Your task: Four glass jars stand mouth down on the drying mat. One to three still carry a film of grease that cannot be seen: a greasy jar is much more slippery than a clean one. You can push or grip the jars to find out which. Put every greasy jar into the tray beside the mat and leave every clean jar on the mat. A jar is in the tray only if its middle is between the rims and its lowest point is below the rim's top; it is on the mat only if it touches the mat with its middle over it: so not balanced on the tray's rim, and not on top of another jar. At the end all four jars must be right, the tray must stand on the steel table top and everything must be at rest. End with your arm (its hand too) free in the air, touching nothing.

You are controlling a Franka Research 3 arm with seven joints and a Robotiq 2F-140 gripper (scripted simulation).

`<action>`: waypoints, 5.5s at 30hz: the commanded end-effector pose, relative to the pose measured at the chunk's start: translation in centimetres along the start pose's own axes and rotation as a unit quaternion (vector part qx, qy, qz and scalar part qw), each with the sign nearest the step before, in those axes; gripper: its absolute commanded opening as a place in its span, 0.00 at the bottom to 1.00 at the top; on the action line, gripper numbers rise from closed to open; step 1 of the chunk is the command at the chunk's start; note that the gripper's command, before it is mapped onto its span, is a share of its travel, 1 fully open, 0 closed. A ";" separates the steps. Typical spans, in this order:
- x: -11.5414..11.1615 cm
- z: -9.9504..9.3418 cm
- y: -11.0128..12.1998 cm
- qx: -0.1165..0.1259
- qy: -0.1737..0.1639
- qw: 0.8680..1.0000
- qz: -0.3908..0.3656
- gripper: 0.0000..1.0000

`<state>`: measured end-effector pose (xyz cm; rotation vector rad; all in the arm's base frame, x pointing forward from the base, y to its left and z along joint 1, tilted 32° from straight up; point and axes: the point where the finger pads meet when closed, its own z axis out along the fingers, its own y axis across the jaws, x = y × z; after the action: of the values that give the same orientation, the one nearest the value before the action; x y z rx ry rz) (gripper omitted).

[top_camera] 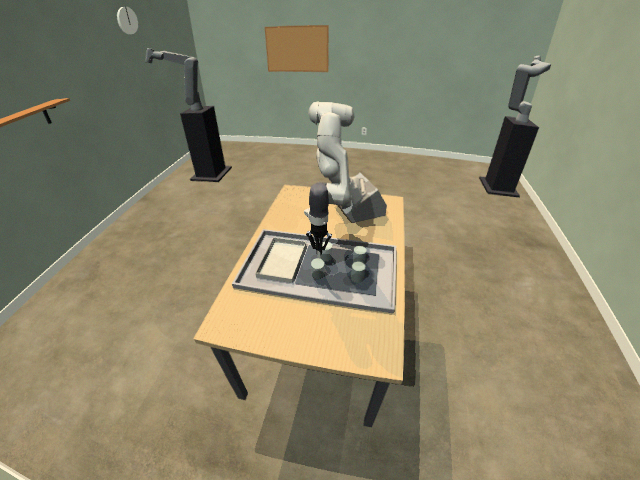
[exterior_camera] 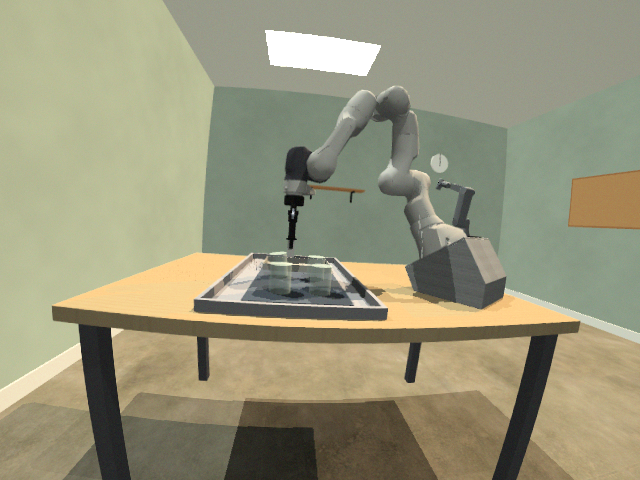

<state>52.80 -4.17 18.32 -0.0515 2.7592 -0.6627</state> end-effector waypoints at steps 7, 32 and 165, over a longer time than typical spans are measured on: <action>0.4 0.0 -0.1 0.001 0.001 1.000 -0.001 0.00; 2.6 0.7 -0.1 0.001 0.001 1.000 -0.001 0.00; 3.8 0.8 20.5 0.001 0.001 1.000 -0.001 0.00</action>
<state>50.03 13.20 7.42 -0.0451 2.7627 -0.6710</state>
